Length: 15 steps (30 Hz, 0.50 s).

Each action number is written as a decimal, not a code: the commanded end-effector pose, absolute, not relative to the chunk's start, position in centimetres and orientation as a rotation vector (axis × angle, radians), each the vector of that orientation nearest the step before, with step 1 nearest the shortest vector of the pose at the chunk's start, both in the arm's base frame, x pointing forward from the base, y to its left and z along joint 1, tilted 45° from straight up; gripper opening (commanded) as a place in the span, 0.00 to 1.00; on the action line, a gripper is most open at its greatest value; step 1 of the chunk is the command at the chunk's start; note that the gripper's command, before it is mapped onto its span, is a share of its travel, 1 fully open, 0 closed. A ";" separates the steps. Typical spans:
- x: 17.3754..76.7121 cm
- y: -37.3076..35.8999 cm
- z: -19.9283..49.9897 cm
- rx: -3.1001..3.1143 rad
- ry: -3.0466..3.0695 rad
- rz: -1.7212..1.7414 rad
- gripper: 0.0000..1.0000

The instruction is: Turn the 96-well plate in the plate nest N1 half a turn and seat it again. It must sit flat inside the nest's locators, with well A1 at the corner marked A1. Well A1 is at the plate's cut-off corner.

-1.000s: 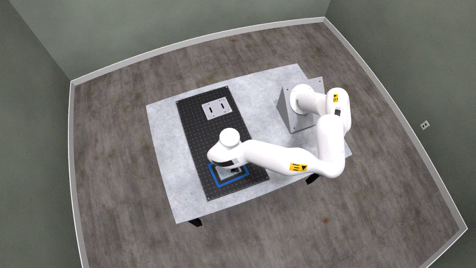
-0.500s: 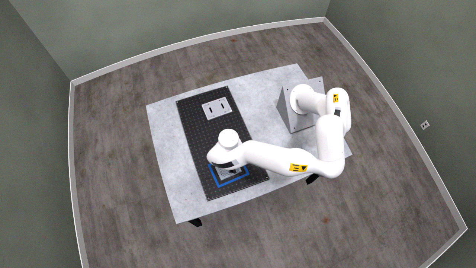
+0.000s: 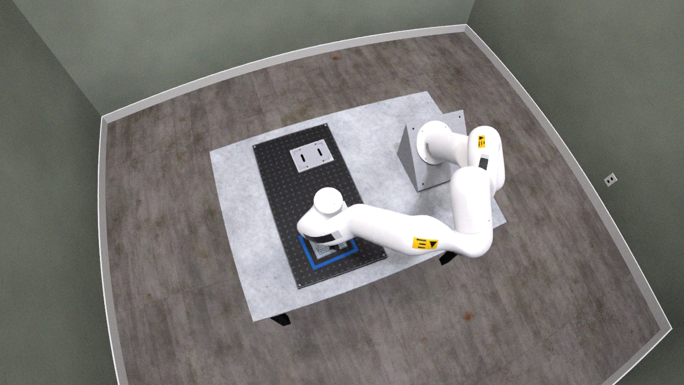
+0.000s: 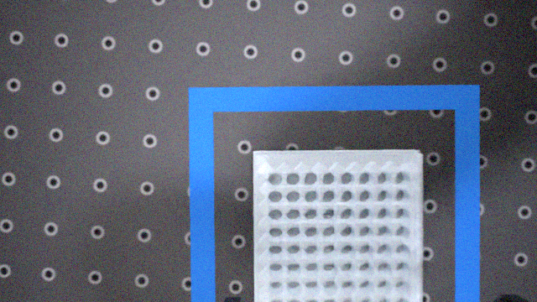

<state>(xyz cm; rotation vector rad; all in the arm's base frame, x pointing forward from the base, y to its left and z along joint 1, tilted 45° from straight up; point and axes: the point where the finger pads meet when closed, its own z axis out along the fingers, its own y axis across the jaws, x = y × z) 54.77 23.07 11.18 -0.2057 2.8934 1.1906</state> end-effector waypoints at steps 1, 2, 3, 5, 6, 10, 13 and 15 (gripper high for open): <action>54.8 23.7 10.6 -0.205 2.891 1.190 1.00; 54.8 23.8 10.5 -0.205 2.891 1.190 1.00; 54.8 23.9 10.4 -0.205 2.891 1.190 1.00; 54.8 24.0 10.2 -0.205 2.891 1.190 1.00; 54.8 24.0 10.2 -0.205 2.891 1.190 1.00; 54.8 24.5 9.8 -0.205 2.891 1.190 1.00; 54.8 24.9 9.4 -0.205 2.891 1.190 1.00; 54.7 25.1 9.2 -0.205 2.891 1.190 1.00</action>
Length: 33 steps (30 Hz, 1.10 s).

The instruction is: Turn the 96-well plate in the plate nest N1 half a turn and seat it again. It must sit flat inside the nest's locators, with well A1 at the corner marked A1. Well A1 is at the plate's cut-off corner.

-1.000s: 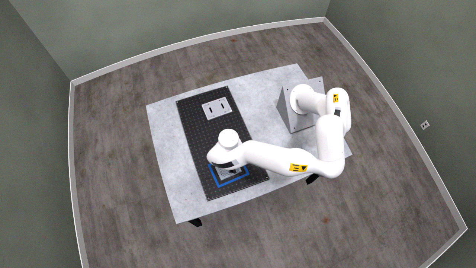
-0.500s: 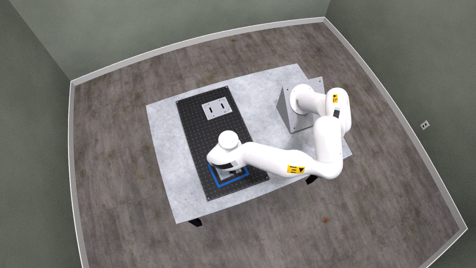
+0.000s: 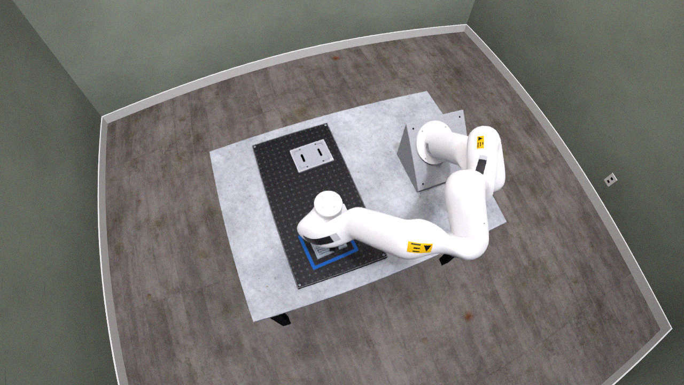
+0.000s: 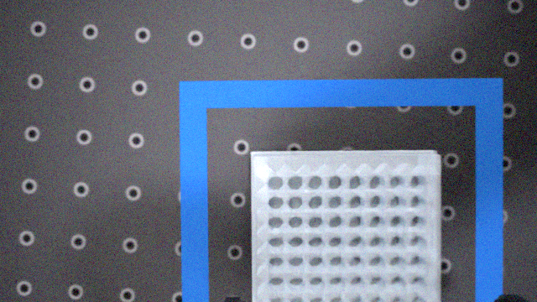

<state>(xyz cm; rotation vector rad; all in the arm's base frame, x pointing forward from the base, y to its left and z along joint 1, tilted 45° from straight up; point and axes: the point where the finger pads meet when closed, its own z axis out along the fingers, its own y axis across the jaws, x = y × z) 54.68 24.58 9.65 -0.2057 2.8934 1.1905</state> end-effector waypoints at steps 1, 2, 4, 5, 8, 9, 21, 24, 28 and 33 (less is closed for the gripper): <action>54.7 25.2 9.0 -0.205 2.891 1.190 1.00; 54.7 25.3 8.9 -0.205 2.891 1.190 1.00; 54.7 25.6 8.7 -0.205 2.891 1.190 1.00; 54.7 25.7 8.6 -0.205 2.891 1.190 1.00; 54.7 25.8 8.5 -0.205 2.891 1.190 1.00; 54.7 25.9 8.3 -0.205 2.891 1.190 1.00; 54.7 26.3 7.9 -0.205 2.891 1.190 1.00; 54.7 26.3 7.9 -0.205 2.891 1.190 1.00; 54.7 26.3 7.9 -0.205 2.891 1.190 1.00; 54.7 26.5 7.7 -0.205 2.891 1.190 1.00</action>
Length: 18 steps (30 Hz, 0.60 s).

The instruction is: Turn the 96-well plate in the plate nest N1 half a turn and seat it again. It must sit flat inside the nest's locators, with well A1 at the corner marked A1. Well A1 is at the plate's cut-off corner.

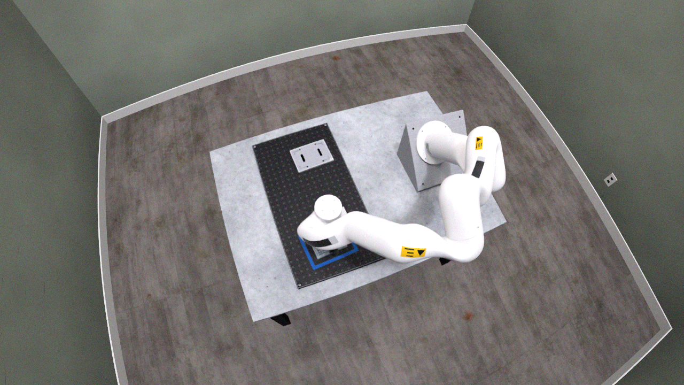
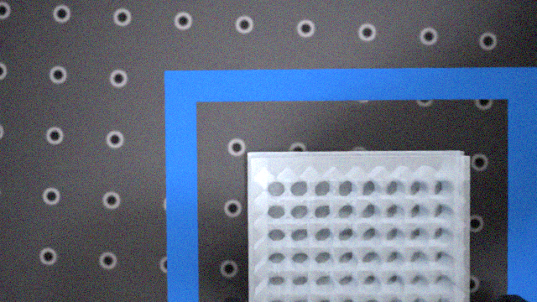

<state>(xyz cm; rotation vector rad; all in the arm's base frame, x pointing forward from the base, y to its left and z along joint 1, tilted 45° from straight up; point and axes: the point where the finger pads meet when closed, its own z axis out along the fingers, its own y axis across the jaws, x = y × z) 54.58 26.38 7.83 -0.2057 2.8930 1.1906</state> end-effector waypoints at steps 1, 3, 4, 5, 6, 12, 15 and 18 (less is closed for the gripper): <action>54.7 26.5 7.7 -0.205 2.891 1.190 1.00; 54.6 26.6 7.6 -0.205 2.891 1.190 1.00; 54.6 26.7 7.6 -0.205 2.891 1.190 1.00; 54.6 26.7 7.5 -0.205 2.891 1.190 1.00; 54.6 26.8 7.5 -0.205 2.891 1.190 1.00; 54.6 27.0 7.3 -0.205 2.891 1.190 1.00; 54.6 27.1 7.1 -0.205 2.891 1.190 1.00; 54.6 27.2 7.0 -0.205 2.891 1.190 1.00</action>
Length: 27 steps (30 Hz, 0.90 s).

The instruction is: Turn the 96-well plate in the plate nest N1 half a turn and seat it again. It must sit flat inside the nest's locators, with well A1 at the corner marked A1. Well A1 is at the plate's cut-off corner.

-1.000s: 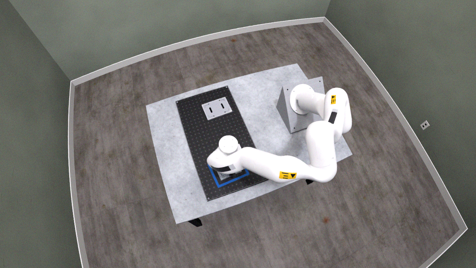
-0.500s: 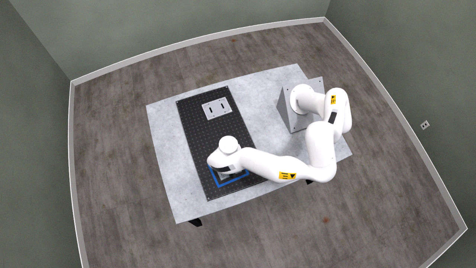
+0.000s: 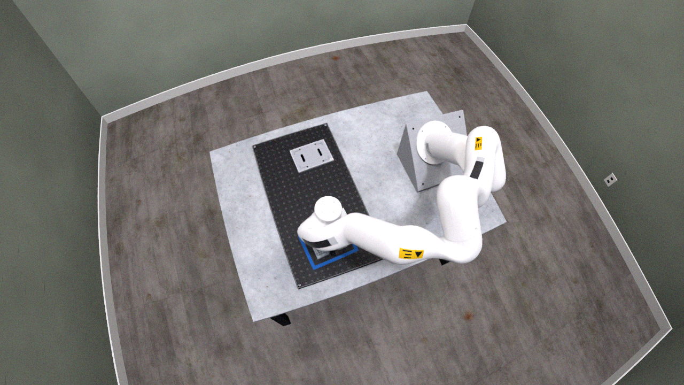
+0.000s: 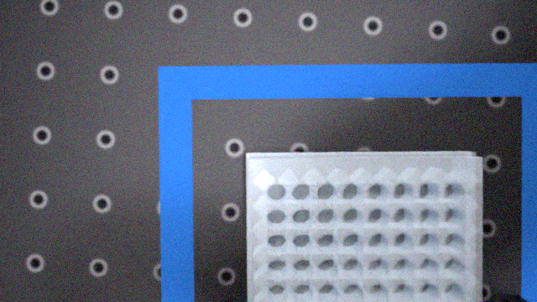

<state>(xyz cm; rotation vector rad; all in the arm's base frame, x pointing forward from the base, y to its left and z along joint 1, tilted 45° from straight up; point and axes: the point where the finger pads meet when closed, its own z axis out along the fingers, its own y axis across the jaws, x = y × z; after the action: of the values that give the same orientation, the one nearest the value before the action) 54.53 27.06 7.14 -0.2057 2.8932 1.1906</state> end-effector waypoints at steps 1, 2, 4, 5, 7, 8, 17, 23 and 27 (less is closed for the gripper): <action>54.6 27.3 6.9 -0.205 2.891 1.190 1.00; 54.6 27.3 6.9 -0.205 2.891 1.190 1.00; 54.6 27.4 6.8 -0.205 2.891 1.190 1.00; 54.6 27.5 6.8 -0.205 2.891 1.190 1.00; 54.6 27.5 6.7 -0.205 2.891 1.190 1.00; 54.6 27.5 6.7 -0.205 2.891 1.190 1.00; 54.6 27.7 6.5 -0.205 2.891 1.190 1.00; 54.6 27.7 6.5 -0.205 2.891 1.190 1.00; 54.6 27.7 6.5 -0.205 2.891 1.190 1.00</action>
<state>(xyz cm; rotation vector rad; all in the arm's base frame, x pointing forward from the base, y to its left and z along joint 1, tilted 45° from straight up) 54.49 27.74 6.44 -0.2057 2.8931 1.1907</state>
